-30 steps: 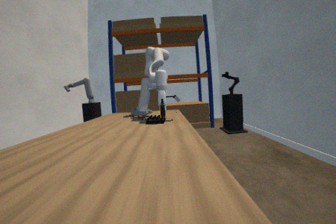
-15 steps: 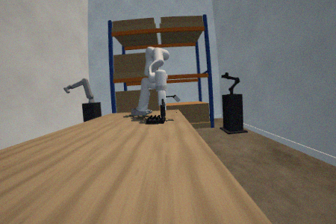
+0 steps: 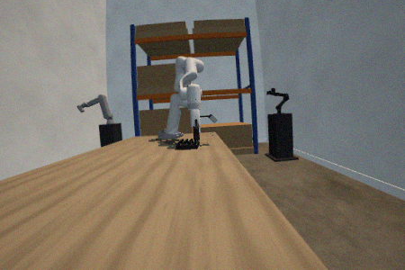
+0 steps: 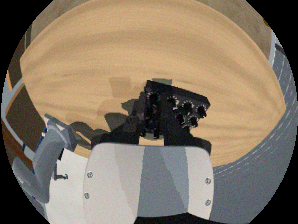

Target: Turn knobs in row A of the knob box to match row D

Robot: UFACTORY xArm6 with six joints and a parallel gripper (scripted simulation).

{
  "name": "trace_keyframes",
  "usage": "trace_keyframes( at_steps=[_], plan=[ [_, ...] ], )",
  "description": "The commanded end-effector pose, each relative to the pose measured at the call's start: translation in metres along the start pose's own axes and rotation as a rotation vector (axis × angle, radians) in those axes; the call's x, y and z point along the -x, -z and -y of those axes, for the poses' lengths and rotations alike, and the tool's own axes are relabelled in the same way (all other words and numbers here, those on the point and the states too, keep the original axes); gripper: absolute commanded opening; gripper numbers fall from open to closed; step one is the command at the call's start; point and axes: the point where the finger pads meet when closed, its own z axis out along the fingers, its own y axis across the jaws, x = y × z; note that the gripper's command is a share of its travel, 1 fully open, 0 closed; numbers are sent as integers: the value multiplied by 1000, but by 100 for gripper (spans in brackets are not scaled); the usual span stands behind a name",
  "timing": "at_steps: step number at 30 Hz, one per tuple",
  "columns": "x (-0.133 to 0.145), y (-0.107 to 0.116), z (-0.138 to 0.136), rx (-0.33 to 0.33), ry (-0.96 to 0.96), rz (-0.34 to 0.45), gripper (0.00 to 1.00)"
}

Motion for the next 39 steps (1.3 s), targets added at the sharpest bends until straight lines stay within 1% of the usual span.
trace_keyframes(
  at_steps=[1,13,17,22,24,30,39],
  plan=[
    [-1,1,-1,3,0,-1,19],
    [-1,2,-1,3,0,-1,19],
    [-1,9,-1,3,0,-1,19],
    [-1,22,-1,3,0,-1,19],
    [-1,22,-1,3,0,-1,19],
    [-1,35,-1,4,0,-1,19],
    [-1,37,-1,4,0,-1,19]
  ],
)
